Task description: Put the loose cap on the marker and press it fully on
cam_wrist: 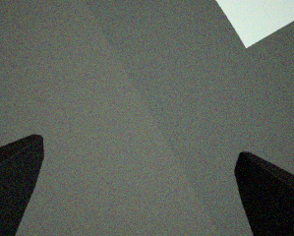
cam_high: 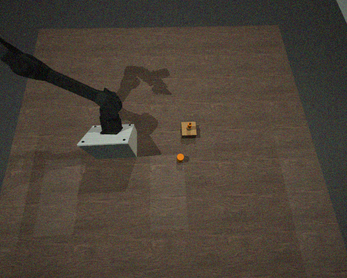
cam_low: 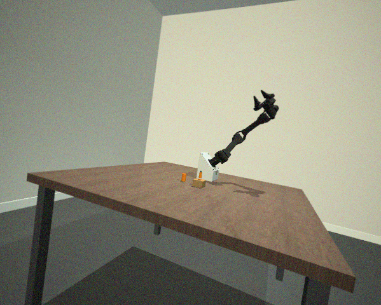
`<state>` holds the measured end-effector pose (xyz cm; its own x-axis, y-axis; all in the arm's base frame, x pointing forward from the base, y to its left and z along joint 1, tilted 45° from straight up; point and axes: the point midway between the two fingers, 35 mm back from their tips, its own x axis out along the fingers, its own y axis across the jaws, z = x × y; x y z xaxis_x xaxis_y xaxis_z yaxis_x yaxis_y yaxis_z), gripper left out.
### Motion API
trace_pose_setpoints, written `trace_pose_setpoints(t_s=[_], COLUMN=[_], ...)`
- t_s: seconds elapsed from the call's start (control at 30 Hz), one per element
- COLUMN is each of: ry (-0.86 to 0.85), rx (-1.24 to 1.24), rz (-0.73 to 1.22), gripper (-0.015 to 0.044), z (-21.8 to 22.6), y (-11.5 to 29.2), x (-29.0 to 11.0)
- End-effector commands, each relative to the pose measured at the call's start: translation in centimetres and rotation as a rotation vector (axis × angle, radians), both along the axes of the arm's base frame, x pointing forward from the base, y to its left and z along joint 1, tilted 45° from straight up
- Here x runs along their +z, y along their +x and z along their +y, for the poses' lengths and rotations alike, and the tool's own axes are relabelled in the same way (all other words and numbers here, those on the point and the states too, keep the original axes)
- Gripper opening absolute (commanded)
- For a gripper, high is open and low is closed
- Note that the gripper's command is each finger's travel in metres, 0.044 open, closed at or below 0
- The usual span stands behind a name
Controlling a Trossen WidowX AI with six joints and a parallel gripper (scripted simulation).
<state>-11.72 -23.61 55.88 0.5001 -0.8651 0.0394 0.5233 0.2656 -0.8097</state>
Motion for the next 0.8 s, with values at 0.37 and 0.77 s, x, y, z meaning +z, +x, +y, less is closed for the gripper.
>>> trace_pose_setpoints(t_s=[0.37, 0.77], ry=[-0.191, -0.192], rx=[0.103, 0.291], rz=[-0.002, 0.191], gripper=[0.0240, 0.0240], z=[9.3, 15.3], y=[14.1, 32.7], x=[5.5, 0.3])
